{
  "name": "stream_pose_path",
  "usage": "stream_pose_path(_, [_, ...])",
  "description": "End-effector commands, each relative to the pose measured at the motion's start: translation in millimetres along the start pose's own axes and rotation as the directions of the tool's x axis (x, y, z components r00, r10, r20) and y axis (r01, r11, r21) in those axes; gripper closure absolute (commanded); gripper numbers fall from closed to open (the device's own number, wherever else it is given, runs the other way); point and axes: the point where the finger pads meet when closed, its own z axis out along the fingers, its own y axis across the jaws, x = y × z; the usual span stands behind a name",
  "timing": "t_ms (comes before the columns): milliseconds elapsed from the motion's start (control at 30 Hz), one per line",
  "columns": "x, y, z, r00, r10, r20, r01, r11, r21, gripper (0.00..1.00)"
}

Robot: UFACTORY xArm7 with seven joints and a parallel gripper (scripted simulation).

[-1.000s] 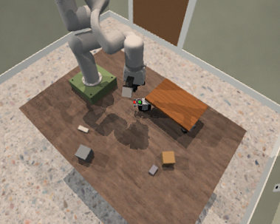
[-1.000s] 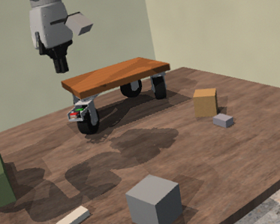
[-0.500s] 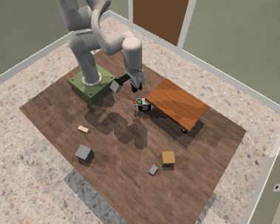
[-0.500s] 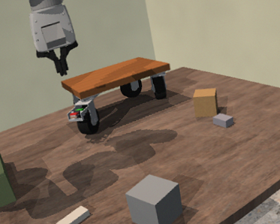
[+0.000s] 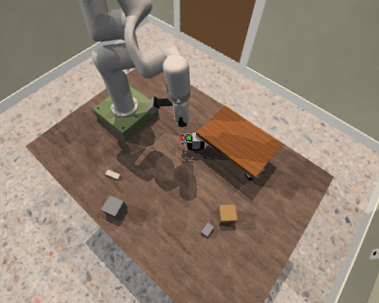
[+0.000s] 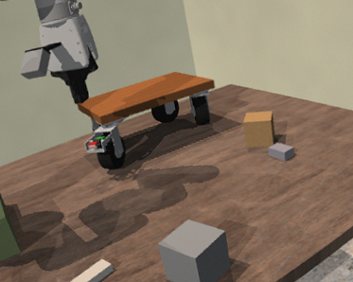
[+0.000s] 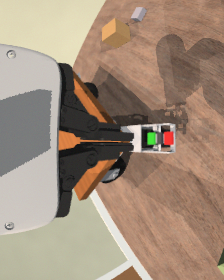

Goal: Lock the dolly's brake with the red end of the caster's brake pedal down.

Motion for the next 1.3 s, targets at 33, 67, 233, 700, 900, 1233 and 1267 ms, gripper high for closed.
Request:
stream_pose_path(33, [0.2, -1.6, 6.2, 0.961, 0.275, -0.007, -0.275, 0.961, 0.017, 1.0])
stream_pose_path(67, [0.2, -1.6, 6.2, 0.961, 0.275, -0.007, -0.275, 0.961, 0.017, 1.0])
stream_pose_path(233, [1.8, -2.1, 11.4, 0.843, 0.538, 0.004, -0.538, 0.843, 0.017, 1.0])
stream_pose_path(700, [3.2, -2.6, 15.7, 0.336, 0.942, 0.016, -0.942, 0.335, 0.029, 1.0])
stream_pose_path(900, [3.2, -2.6, 15.7, 0.098, 0.995, 0.017, -0.994, 0.097, 0.058, 1.0])
stream_pose_path(1233, [3.2, -2.6, 15.7, 0.028, 0.999, 0.018, -0.997, 0.027, 0.073, 1.0])
stream_pose_path(1267, [3.2, -2.6, 15.7, 0.028, 0.999, 0.018, -0.997, 0.027, 0.073, 1.0])
